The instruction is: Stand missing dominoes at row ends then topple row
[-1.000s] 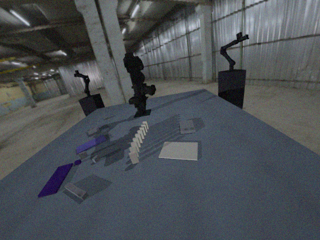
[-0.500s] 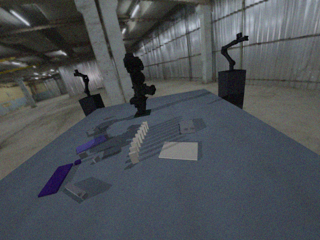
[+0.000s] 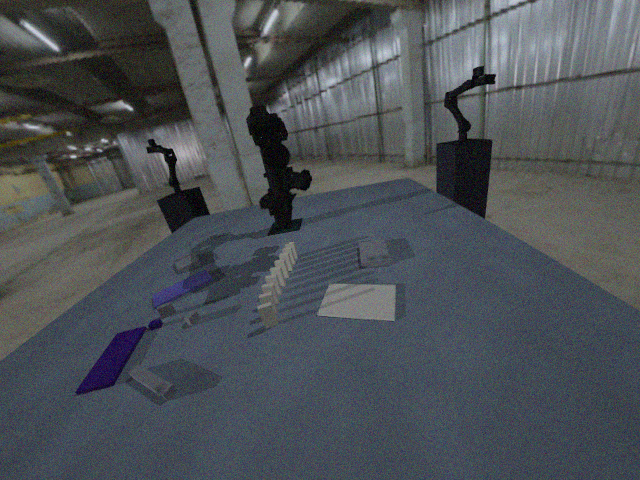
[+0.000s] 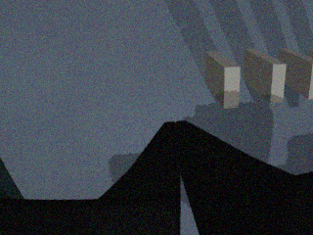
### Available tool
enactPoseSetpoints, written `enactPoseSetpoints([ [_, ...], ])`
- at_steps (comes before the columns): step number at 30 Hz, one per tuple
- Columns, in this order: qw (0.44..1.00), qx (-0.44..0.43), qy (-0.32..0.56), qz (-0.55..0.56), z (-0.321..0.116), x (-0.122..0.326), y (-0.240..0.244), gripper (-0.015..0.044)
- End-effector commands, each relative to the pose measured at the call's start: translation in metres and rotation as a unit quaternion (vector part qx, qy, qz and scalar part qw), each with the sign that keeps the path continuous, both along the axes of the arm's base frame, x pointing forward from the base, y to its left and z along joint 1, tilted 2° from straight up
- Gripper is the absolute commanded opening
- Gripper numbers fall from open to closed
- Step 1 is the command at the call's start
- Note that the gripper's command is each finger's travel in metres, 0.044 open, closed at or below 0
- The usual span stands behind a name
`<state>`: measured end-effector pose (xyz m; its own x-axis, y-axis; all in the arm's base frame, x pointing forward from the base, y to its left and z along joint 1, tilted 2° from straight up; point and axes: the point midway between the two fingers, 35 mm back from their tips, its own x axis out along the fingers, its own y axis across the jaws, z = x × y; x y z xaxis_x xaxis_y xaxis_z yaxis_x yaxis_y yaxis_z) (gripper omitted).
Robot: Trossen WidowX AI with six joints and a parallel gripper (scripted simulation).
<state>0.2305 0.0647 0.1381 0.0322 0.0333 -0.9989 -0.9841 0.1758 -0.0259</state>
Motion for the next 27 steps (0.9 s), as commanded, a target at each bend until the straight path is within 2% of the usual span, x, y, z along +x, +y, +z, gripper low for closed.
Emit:
enactPoseSetpoints([
  [1,1.000,0.001,0.000,0.002,0.000,0.000,0.000,0.0000],
  [15,1.000,0.001,0.000,0.002,-0.003,0.000,0.000,0.0000],
  [21,1.000,0.001,0.000,0.002,-0.072,0.002,0.001,0.0000],
  [27,1.000,0.001,0.000,0.002,-0.081,0.002,0.001,0.0000],
])
